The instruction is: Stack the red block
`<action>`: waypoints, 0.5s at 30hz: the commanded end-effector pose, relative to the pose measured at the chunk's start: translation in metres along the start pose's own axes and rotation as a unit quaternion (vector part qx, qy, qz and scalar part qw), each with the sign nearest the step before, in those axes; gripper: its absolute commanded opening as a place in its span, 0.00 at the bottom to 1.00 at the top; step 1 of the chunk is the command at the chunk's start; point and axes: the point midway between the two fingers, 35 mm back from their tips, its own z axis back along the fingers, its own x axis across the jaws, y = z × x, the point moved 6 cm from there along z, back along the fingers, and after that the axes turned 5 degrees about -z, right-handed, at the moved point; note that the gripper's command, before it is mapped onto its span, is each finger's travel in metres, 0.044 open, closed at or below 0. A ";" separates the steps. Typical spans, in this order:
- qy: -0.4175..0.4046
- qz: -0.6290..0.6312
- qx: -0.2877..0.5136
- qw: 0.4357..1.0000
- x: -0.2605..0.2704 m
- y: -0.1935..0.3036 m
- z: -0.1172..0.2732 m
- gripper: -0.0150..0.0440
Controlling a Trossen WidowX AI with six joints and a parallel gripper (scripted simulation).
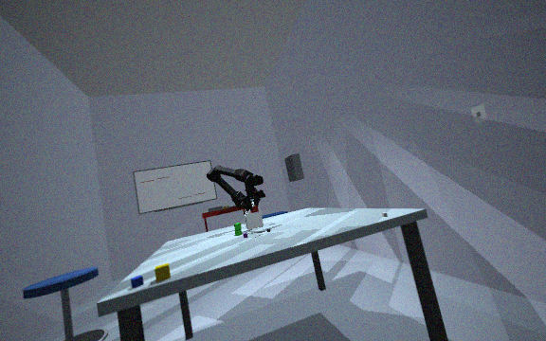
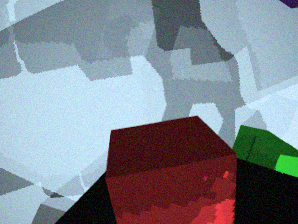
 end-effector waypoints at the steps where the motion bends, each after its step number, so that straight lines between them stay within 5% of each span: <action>1: -0.001 -0.002 -0.005 1.000 -0.018 0.004 0.002 0.25; 15: 0.002 -0.002 -0.004 1.000 -0.085 0.036 0.002 0.25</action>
